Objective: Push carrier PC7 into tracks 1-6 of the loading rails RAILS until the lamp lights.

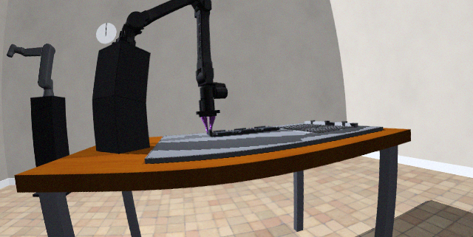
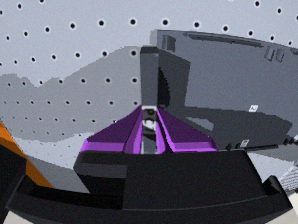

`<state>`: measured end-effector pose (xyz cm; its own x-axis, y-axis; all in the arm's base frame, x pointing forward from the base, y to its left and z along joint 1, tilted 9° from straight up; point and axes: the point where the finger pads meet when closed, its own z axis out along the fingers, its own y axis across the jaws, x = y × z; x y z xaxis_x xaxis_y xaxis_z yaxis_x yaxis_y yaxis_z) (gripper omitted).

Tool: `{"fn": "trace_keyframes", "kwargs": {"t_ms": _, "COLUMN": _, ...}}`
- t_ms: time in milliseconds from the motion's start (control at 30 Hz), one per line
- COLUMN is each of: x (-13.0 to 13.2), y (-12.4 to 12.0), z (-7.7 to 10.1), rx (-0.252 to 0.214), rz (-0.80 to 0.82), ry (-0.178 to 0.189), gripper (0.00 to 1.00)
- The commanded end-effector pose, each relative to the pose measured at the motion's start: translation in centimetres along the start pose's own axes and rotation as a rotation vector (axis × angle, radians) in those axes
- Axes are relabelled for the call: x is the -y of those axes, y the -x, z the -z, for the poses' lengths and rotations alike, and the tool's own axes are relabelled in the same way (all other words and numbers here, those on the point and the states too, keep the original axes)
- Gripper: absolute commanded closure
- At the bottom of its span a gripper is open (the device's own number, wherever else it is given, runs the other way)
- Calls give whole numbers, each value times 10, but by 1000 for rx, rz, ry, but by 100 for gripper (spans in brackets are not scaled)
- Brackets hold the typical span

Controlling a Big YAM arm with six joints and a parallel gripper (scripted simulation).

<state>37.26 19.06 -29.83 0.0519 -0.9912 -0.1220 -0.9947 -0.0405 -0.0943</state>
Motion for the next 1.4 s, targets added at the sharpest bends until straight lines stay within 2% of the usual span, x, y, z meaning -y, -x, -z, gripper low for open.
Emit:
{"fn": "trace_keyframes", "kwargs": {"t_ms": 0, "x": 5, "y": 3, "z": 3, "rx": 8, "rz": -17, "ry": -14, "gripper": 100}}
{"fn": "trace_keyframes", "kwargs": {"t_ms": 167, "x": 5, "y": 3, "z": 3, "rx": 8, "rz": -17, "ry": -14, "gripper": 100}}
{"fn": "trace_keyframes", "kwargs": {"t_ms": 200, "x": 1, "y": -1, "z": -1, "rx": 6, "rz": -30, "ry": -12, "gripper": 100}}
{"fn": "trace_keyframes", "kwargs": {"t_ms": 433, "x": -1, "y": -10, "z": -3, "rx": 0, "rz": -41, "ry": -6, "gripper": 100}}
{"fn": "trace_keyframes", "kwargs": {"t_ms": 1367, "x": 0, "y": -10, "z": -3, "rx": 0, "rz": -41, "ry": -7, "gripper": 100}}
